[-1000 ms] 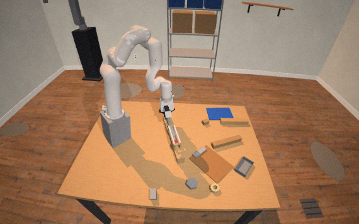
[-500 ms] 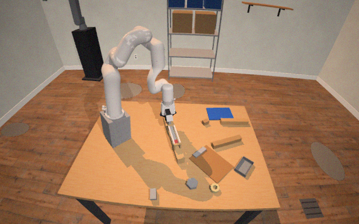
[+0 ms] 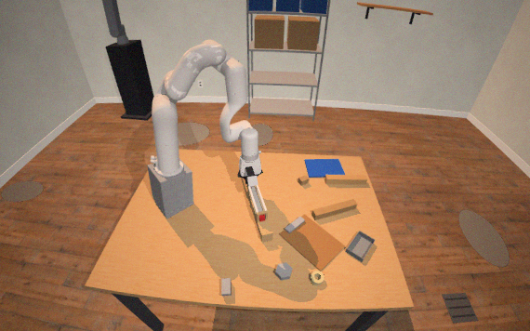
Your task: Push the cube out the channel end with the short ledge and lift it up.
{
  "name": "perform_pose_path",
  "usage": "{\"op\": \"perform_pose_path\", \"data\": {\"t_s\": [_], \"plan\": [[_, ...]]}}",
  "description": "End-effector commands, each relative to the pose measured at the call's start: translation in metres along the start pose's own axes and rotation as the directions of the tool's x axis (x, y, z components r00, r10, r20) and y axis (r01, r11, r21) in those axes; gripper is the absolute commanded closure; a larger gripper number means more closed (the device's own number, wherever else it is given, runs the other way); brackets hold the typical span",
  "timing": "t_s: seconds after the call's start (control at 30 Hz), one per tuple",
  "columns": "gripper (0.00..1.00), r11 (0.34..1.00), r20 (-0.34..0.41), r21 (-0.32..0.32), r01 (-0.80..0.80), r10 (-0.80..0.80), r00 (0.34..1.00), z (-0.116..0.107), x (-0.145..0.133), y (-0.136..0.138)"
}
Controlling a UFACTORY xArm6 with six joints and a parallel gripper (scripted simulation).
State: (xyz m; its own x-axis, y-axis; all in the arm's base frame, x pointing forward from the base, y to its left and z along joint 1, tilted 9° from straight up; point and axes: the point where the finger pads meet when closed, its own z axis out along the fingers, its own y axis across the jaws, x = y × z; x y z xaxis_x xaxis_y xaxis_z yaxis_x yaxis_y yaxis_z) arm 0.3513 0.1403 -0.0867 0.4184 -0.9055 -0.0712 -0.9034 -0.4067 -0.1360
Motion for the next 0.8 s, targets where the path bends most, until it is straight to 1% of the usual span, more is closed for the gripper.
{"op": "perform_pose_path", "data": {"t_s": [0.0, 0.23, 0.77], "plan": [[1.0, 1.0, 0.001, 0.005, 0.0, 0.0, 1.0, -0.001, 0.009, -0.001], [1.0, 1.0, 0.001, 0.005, 0.0, 0.0, 1.0, -0.001, 0.018, -0.001], [1.0, 1.0, 0.001, 0.005, 0.0, 0.0, 1.0, -0.001, 0.021, -0.001]]}}
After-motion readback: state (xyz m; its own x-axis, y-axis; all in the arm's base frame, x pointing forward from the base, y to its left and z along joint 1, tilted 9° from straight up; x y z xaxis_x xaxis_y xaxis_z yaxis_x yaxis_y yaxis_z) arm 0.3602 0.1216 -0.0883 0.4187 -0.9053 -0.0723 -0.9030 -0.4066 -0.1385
